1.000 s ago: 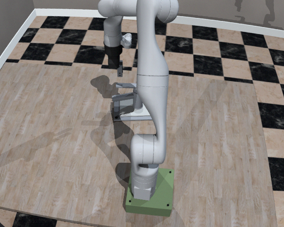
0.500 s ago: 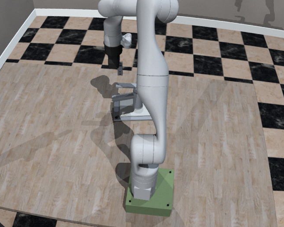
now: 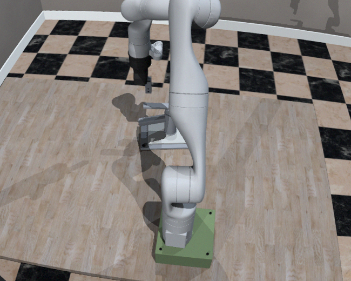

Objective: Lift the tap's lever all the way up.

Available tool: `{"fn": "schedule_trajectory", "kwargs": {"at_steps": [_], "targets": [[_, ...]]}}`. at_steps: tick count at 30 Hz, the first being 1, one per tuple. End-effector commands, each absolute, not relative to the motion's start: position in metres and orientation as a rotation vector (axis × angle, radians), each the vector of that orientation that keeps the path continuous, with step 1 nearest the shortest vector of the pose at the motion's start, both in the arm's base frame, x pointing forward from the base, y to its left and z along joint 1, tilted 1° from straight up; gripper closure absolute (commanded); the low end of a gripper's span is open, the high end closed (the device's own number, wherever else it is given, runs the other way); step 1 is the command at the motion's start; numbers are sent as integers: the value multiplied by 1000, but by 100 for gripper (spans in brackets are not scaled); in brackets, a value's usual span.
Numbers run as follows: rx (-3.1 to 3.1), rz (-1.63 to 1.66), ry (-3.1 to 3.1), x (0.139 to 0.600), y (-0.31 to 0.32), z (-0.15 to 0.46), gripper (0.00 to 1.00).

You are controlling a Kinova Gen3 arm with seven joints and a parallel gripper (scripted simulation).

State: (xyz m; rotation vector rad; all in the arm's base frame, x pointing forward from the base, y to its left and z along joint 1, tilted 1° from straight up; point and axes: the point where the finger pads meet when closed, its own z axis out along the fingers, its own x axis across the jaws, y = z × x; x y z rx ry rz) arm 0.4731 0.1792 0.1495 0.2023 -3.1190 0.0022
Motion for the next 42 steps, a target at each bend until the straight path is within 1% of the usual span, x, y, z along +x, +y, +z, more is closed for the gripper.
{"fn": "schedule_trajectory", "kwargs": {"at_steps": [1,4,5,42], "targets": [[202,1,-3121,474,179,150,100],[202,1,-3121,474,179,150,100],[202,1,-3121,474,179,150,0],[203,1,-3121,473,179,147,0]]}}
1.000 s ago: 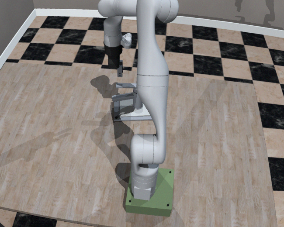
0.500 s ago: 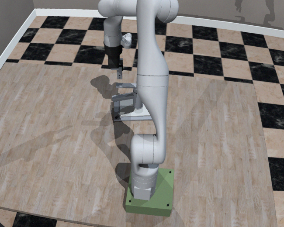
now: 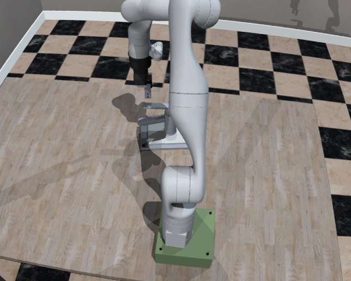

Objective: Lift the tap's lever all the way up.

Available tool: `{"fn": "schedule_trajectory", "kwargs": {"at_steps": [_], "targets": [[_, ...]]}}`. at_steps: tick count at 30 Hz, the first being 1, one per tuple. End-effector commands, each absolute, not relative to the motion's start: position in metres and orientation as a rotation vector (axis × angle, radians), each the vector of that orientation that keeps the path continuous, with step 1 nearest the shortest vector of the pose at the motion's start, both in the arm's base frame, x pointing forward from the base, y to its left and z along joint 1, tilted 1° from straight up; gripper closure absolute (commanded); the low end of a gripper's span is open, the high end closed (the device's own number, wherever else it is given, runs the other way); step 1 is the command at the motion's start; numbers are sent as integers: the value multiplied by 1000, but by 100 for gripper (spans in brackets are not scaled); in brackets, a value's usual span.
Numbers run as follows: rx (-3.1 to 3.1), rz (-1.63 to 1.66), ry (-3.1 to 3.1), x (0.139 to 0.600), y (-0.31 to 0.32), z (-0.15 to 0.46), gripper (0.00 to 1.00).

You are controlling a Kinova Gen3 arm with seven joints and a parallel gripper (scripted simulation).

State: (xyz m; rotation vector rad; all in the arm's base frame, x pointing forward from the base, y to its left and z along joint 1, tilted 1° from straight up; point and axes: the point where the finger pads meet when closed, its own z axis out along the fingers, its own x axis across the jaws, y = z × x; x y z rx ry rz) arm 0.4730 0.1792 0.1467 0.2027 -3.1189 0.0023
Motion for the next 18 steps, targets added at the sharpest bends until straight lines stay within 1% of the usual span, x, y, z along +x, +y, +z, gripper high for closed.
{"fn": "schedule_trajectory", "kwargs": {"at_steps": [1,18], "targets": [[203,1,-3121,473,179,146,0],[203,1,-3121,473,179,125,0]]}}
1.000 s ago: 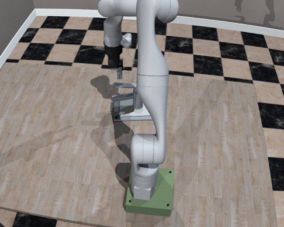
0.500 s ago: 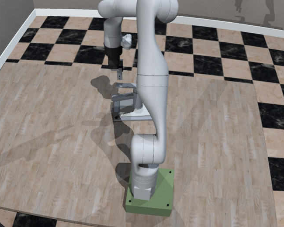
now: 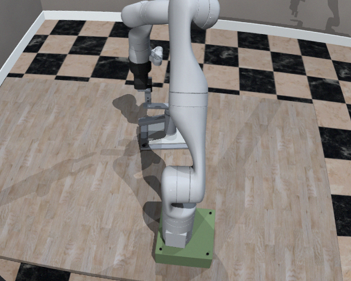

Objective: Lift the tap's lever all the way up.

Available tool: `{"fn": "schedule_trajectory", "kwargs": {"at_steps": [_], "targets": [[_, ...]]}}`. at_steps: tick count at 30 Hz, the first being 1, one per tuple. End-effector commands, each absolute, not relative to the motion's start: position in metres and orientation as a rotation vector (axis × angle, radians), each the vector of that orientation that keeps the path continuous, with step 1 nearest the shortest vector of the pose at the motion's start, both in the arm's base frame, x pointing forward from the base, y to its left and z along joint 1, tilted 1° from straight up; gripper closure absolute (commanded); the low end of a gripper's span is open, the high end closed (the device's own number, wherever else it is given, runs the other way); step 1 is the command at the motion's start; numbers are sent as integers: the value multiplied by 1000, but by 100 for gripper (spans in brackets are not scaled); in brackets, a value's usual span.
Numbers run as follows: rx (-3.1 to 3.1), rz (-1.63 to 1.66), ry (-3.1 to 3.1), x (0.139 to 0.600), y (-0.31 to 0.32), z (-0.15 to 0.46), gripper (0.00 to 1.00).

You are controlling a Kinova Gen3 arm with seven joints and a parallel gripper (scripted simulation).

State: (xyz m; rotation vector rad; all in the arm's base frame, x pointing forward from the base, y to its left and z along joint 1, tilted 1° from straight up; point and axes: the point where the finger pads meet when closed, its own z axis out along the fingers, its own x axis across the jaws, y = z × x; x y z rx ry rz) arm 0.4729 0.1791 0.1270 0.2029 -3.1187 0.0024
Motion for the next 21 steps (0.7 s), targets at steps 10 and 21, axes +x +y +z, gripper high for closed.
{"fn": "schedule_trajectory", "kwargs": {"at_steps": [10,21], "targets": [[203,1,-3121,473,179,108,0],[203,1,-3121,473,179,98,0]]}}
